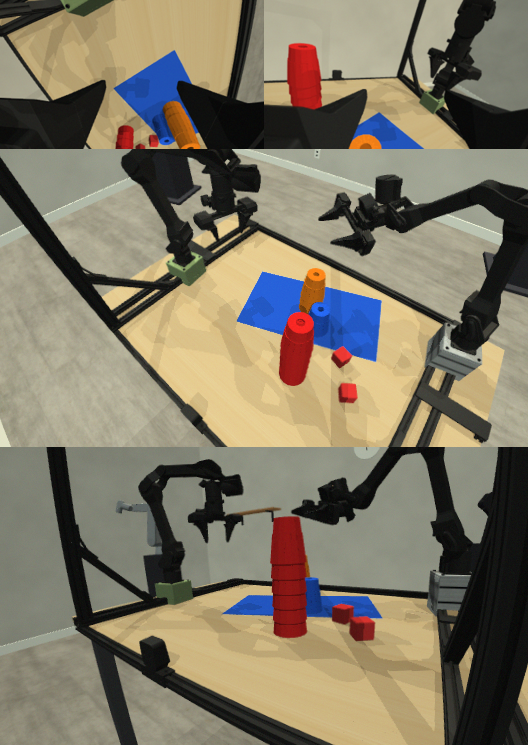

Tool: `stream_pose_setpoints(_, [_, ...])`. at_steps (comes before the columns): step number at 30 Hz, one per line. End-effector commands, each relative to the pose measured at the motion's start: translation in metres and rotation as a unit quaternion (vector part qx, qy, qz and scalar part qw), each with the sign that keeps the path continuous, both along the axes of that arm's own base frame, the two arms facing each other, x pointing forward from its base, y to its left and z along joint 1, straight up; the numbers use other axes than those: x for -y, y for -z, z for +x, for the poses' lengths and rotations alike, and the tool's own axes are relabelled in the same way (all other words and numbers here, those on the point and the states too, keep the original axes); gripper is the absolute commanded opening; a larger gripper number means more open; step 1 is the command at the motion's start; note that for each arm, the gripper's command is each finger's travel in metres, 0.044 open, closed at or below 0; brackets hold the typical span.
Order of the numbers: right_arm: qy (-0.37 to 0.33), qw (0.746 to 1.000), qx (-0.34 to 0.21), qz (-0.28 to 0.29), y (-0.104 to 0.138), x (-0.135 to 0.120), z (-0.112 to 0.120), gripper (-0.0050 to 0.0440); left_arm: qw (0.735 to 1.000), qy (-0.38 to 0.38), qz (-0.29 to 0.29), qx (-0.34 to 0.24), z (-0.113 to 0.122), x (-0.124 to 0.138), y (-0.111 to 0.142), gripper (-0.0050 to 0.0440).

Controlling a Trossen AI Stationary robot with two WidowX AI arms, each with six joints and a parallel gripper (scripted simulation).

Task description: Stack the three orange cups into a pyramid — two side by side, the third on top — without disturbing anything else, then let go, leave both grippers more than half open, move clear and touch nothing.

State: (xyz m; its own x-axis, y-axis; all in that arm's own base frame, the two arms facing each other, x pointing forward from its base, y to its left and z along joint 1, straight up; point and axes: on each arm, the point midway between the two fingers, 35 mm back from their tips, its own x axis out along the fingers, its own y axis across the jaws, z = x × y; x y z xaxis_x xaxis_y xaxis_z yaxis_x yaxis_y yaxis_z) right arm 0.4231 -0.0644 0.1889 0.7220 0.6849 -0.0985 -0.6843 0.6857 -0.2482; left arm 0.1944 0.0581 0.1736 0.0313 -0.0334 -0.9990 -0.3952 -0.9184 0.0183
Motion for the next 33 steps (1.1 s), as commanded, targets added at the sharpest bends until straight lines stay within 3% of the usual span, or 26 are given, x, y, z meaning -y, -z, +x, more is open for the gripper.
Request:
stream_pose_setpoints(1, [0.000,1.000,0.000,0.000,0.000,0.000,0.000,0.0400,1.000,0.000,0.000,0.000,0.000,0.000,0.000,0.0400])
stream_pose_setpoints(17, [0.000,1.000,0.000,0.000,0.000,0.000,0.000,0.0400,1.000,0.000,0.000,0.000,0.000,0.000,0.000,0.0400])
stream_pose_setpoints(19, [0.000,1.000,0.000,0.000,0.000,0.000,0.000,0.0352,1.000,0.001,0.000,0.000,0.000,0.000,0.000,0.0440])
stream_pose_setpoints(25, [0.009,1.000,-0.003,-0.001,-0.009,-0.004,0.000,0.0208,1.000,0.031,0.003,0.005,0.007,-0.002,-0.001,0.0440])
stream_pose_setpoints(32, [0.049,0.999,-0.015,-0.002,-0.046,-0.020,-0.006,0.0040,0.986,0.162,0.018,0.025,0.036,-0.009,-0.004,0.0440])
stream_pose_setpoints(33, [0.049,0.999,-0.015,-0.002,-0.046,-0.020,-0.006,0.0040,0.986,0.162,0.018,0.025,0.036,-0.009,-0.004,0.0440])
